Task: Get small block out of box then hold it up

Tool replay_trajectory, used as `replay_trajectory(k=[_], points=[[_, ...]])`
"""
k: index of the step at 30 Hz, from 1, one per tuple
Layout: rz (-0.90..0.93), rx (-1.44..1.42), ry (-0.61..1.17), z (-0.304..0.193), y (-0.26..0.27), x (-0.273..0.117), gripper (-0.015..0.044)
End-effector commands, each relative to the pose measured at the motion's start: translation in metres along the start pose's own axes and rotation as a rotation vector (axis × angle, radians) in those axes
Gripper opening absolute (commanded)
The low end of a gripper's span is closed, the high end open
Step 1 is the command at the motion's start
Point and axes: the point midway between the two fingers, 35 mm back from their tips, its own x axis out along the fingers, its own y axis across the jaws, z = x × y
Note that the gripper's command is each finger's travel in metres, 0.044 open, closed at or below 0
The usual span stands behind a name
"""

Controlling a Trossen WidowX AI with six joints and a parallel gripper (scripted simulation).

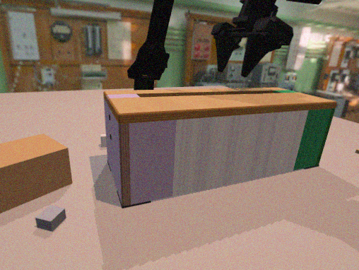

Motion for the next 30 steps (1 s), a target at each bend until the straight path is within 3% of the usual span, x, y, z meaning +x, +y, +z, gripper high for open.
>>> replay_trajectory(k=[1,30], points=[[0.004,-0.012,0.016,-0.004,-0.001,0.001,0.04],[0.004,-0.011,0.016,0.008,-0.006,0.045,0.04]])
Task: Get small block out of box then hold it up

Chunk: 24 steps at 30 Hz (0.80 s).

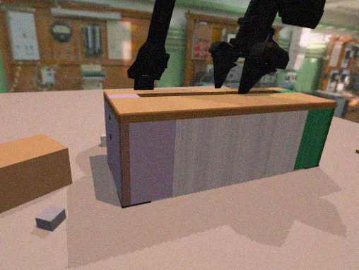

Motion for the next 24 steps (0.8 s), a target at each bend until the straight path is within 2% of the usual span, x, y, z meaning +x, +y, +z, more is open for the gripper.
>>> replay_trajectory(k=[1,20,24], points=[[0.0,-0.004,0.004,0.001,0.0,0.008,0.04],[0.0,-0.004,0.004,0.007,0.001,0.038,0.04],[0.0,0.0,0.0,0.006,0.0,0.032,0.04]])
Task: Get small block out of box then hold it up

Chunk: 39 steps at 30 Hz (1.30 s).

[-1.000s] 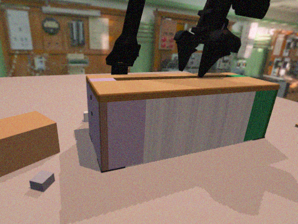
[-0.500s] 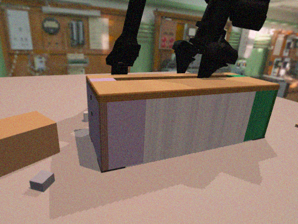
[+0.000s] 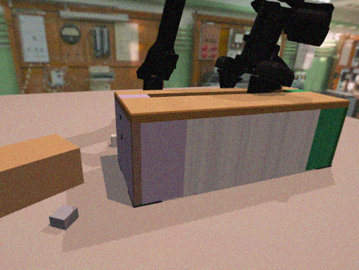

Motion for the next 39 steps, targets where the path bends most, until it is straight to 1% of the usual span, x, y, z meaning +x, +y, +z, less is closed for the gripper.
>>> replay_trajectory(k=[1,39], points=[[-0.002,0.001,-0.001,-0.002,-0.001,0.0,0.04],[0.0,0.0,0.01,-0.093,-0.001,0.033,0.04]])
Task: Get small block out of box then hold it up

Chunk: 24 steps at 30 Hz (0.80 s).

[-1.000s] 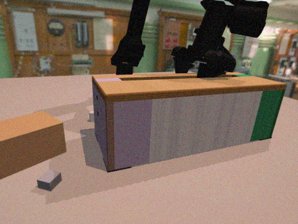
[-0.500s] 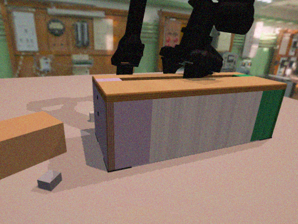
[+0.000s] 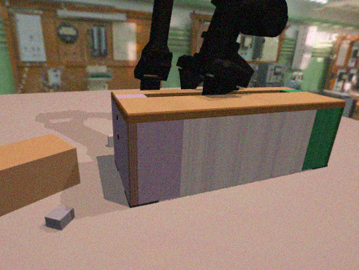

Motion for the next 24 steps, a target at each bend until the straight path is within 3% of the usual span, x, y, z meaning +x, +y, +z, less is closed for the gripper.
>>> replay_trajectory(k=[1,24], points=[[-0.001,0.0,0.005,-0.011,0.0,0.004,0.04],[-0.001,0.0,0.01,-0.065,0.0,0.023,0.04]])
